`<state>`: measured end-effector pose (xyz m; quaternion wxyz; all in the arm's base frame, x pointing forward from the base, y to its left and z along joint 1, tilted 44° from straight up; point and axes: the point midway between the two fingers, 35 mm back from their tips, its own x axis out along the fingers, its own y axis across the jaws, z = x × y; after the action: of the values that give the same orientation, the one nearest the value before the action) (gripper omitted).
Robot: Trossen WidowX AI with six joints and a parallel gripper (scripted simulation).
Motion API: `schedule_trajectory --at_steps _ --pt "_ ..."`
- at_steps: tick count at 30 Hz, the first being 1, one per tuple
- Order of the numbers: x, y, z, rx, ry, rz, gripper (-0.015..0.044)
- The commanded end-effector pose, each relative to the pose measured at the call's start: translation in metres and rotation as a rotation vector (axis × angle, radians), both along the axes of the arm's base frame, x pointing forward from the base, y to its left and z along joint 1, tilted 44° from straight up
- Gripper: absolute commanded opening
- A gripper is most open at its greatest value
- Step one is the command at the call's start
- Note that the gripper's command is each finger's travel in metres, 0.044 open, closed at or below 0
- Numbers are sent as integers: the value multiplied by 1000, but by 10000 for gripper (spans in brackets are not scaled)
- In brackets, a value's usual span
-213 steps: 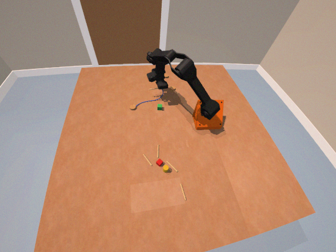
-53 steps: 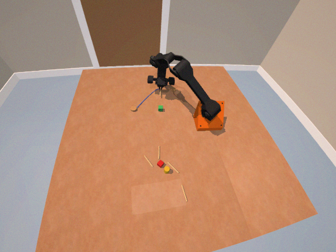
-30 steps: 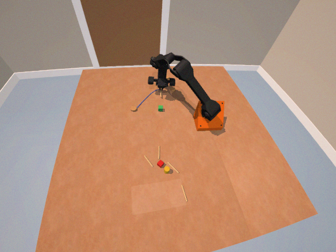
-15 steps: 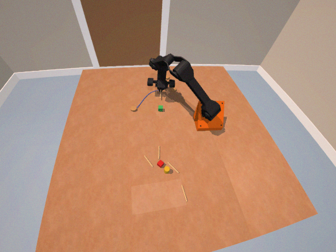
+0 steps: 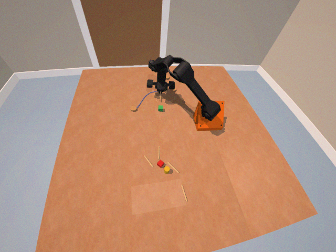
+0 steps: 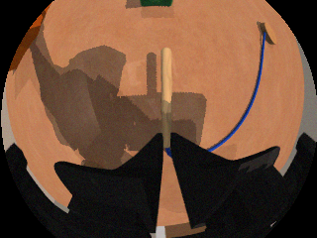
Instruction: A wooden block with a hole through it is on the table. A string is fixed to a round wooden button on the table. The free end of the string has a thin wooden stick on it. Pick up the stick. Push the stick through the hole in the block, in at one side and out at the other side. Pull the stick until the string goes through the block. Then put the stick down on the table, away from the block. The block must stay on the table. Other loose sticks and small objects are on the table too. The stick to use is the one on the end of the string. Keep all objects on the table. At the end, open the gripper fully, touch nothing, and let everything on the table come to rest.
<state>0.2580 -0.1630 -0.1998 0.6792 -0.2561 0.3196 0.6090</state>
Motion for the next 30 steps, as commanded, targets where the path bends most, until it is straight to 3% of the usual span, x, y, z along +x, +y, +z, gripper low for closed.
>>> schedule_trajectory --at_steps 1,30 --pt "-1 8 3 9 6 -1 0" --pt "1 37 28 12 7 0 0"
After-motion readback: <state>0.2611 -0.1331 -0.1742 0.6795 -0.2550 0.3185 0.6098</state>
